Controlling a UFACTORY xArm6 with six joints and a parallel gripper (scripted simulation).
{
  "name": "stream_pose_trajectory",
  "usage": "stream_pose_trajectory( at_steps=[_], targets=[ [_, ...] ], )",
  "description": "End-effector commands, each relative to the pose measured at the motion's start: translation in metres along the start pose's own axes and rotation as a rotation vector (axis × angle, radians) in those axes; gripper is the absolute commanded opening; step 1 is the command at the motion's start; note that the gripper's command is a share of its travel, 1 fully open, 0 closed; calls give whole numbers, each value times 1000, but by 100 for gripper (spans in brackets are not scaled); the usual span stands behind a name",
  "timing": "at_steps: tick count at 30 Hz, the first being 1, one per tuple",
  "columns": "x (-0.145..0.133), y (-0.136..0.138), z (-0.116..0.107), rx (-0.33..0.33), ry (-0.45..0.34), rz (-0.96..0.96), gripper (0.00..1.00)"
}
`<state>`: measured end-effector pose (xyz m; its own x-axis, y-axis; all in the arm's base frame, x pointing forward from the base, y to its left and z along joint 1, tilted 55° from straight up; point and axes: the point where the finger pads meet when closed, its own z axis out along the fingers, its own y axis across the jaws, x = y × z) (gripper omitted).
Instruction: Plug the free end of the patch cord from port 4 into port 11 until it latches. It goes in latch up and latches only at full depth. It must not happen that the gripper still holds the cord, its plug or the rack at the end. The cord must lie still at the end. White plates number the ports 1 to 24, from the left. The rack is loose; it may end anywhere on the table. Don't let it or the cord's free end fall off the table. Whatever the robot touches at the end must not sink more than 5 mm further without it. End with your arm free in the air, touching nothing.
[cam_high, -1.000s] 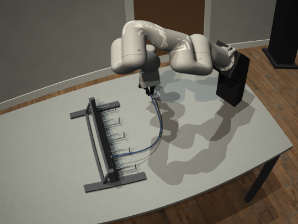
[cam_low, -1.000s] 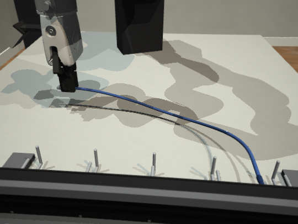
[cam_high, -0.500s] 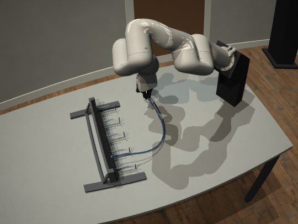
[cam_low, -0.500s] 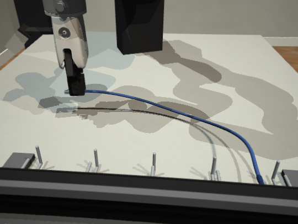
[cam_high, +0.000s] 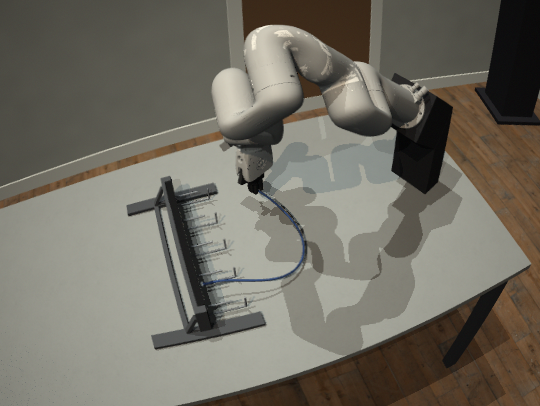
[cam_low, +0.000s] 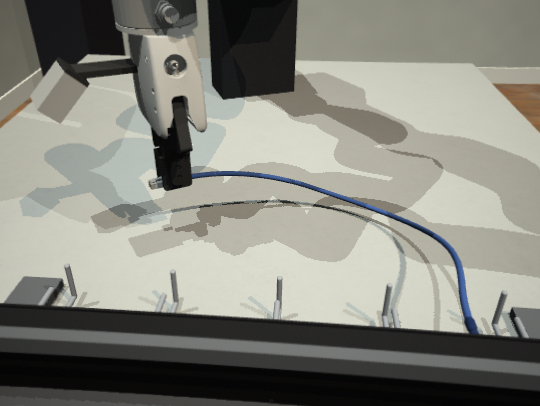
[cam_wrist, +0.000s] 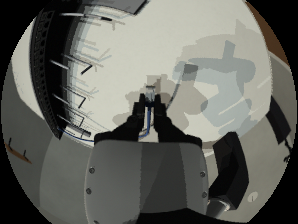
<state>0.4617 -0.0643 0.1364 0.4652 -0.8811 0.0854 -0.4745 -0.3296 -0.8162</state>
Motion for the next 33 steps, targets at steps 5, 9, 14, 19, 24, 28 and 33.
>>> stream_pose_trajectory(
  at_steps=[5,9,14,19,24,28,33],
  targets=[
    [-19,-62,-10,-3,4,-320,0],
    [-28,-90,-14,-4,3,-473,0],
    [-34,-109,-16,-5,3,-571,0],
    [-42,-133,-19,-5,2,-701,0],
    [-48,-152,-22,-6,2,-803,0],
    [-50,-158,-22,-6,2,-838,0],
    [-54,-172,-24,-6,2,-911,0]
  ],
)
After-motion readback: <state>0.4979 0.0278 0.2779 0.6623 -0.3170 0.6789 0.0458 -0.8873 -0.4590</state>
